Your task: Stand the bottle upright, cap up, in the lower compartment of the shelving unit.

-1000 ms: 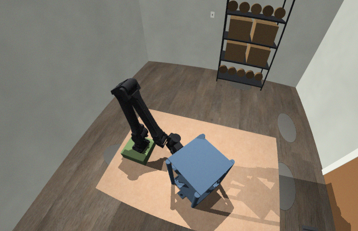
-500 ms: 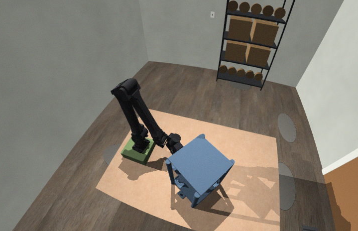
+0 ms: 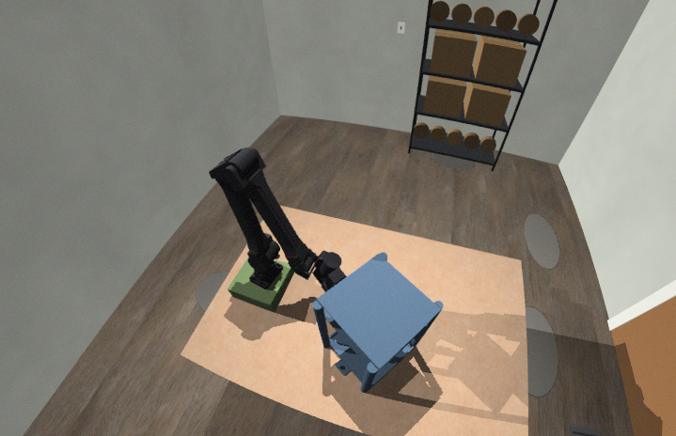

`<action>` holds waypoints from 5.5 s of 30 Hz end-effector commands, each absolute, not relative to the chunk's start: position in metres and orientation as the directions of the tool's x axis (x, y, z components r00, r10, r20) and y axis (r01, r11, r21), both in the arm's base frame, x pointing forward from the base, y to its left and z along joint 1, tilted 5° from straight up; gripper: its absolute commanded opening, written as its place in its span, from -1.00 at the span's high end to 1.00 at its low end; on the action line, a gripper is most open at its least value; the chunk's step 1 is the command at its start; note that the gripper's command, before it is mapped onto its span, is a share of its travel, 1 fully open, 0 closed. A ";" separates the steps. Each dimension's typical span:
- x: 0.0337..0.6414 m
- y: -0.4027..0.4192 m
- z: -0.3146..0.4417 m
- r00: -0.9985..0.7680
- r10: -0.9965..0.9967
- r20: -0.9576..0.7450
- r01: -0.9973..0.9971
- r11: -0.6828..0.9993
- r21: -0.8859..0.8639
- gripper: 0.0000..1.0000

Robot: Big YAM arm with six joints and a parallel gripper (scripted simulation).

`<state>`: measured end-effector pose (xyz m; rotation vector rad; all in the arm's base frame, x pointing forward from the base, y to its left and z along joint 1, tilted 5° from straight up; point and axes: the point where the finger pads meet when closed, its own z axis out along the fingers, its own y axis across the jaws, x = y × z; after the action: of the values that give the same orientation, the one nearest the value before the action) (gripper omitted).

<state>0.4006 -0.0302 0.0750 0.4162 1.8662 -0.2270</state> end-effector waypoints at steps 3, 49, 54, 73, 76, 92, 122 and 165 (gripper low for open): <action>0.421 -0.023 0.098 -0.221 0.182 -0.958 0.381 0.920 0.087 0.39; 0.418 -0.022 0.093 -0.235 0.181 -0.955 0.383 0.920 0.081 -0.55; 0.400 -0.020 0.088 -0.253 0.181 -0.950 0.385 0.920 0.073 -0.55; 0.339 0.001 0.085 -0.268 0.180 -0.946 0.387 0.920 0.065 -0.55; 0.332 0.004 0.085 -0.269 0.179 -0.946 0.387 0.920 0.064 -0.55; 0.320 0.008 0.085 -0.271 0.178 -0.946 0.387 0.920 0.063 -0.55; 0.280 0.025 0.102 -0.266 0.180 -0.947 0.387 0.920 0.066 -0.55; 0.223 0.062 0.144 -0.248 0.206 -0.946 0.384 0.918 0.099 -0.55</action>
<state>0.2158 0.0436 0.1156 0.3879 1.8625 -0.2474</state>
